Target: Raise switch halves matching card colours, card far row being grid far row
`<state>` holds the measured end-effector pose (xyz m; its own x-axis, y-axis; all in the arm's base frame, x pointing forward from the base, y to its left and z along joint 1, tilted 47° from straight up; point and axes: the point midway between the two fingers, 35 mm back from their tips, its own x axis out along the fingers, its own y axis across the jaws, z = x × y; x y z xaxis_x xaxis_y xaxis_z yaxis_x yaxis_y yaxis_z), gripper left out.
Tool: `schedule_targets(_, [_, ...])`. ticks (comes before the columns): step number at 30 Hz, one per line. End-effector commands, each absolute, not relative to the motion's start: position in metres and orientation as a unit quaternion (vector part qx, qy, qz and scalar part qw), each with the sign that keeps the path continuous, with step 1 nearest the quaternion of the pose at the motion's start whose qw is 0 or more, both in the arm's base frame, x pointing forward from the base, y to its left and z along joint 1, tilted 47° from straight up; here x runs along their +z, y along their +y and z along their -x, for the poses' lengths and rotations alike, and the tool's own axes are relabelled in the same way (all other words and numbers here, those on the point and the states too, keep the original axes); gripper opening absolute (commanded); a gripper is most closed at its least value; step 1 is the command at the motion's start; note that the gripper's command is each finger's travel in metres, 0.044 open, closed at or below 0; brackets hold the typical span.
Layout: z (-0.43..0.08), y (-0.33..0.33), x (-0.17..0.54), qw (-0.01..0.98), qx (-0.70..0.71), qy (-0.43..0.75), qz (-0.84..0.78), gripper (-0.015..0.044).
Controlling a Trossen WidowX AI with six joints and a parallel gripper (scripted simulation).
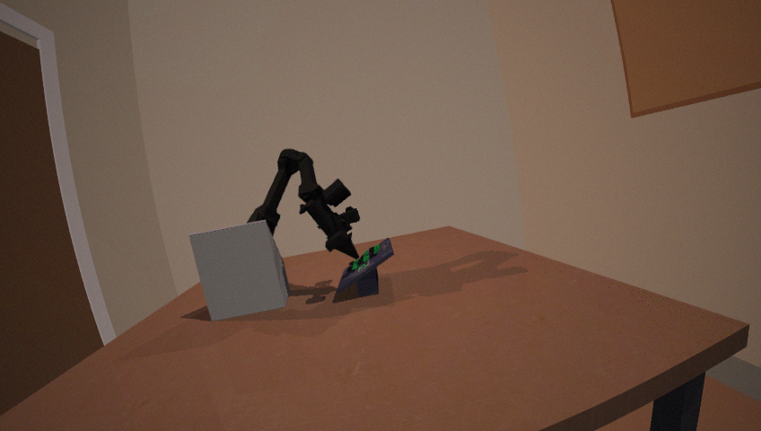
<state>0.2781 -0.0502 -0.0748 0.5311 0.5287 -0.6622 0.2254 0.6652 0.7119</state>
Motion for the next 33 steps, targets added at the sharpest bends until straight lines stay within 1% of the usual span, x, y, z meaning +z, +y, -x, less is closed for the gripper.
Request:
schedule_targets(1, [-0.2796, -0.0467, -0.0804, 0.777, 0.094, 0.477, -0.400, 0.0000])
schedule_targets(33, [-0.2814, -0.0446, -0.0828, 0.777, 0.095, 0.477, -0.400, 0.0000])
